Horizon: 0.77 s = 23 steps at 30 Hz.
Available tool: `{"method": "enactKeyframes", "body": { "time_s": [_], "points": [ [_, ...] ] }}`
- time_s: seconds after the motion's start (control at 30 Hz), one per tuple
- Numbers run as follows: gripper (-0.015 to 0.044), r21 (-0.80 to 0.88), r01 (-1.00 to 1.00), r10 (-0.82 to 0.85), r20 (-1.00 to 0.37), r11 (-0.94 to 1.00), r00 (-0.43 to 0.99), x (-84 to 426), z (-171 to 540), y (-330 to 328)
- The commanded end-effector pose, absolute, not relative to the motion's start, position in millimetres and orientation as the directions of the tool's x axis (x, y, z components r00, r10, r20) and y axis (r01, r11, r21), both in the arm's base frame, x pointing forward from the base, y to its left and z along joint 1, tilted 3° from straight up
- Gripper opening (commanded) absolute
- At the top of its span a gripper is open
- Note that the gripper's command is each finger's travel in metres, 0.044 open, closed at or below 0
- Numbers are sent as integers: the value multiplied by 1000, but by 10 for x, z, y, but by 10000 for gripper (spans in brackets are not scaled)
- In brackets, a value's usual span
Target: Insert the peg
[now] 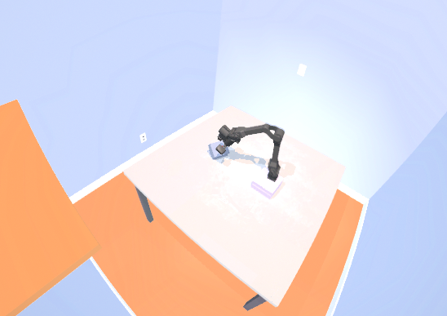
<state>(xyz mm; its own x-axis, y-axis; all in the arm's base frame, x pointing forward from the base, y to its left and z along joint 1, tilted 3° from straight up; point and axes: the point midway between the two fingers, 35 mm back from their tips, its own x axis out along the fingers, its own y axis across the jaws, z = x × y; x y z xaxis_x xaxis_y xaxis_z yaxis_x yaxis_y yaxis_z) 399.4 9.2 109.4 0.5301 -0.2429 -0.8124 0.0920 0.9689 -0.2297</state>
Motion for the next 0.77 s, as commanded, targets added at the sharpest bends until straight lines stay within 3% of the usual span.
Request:
{"method": "enactKeyframes", "body": {
  "time_s": [0.0, 0.73],
  "points": [
    [440, -231, 96, -246, -812, 968, 528, 3949, 1163, 111],
    [440, -230, 93, -244, -814, 969, 528, 3795, 1409, 192]
  ]
}}
